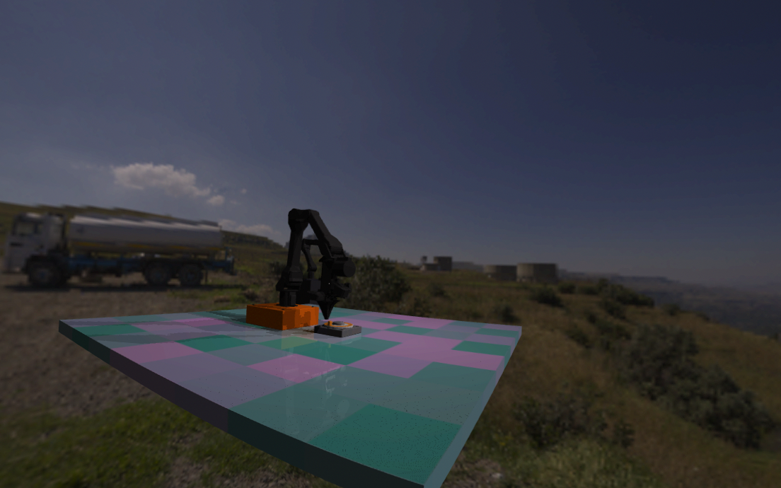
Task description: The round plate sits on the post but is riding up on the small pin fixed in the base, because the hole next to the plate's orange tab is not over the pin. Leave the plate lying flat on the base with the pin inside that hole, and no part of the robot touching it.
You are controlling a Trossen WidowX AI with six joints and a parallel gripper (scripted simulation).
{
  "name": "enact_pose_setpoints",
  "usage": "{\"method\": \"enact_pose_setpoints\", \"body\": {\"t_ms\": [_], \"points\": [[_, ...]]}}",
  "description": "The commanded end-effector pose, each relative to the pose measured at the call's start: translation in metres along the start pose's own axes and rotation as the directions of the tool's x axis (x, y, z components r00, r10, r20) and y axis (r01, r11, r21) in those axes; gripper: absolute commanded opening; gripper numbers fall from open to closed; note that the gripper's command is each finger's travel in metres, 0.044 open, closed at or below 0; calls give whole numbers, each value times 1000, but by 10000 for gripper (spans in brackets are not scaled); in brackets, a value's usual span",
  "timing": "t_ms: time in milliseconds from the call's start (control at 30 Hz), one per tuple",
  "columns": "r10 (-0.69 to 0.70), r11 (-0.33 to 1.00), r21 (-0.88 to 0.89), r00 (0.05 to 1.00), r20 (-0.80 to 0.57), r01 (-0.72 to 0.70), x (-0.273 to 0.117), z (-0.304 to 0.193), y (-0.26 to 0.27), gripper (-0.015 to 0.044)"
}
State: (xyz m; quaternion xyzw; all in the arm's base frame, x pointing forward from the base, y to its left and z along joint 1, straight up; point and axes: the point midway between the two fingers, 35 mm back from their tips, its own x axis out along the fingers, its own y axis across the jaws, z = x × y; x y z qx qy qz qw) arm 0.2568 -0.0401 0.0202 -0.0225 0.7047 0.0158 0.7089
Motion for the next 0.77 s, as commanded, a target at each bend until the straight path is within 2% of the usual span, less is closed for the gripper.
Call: {"method": "enact_pose_setpoints", "body": {"t_ms": [0, 167, 733], "points": [[1, 1000, -3, 1000, 15, -1, -21, 3, 0, 0], [1, 1000, -3, 1000, 15, -1, -43, -2, 0, 0], [-2, 1000, 0, 1000, 11, 2, -34, 0, -1, 0]]}}
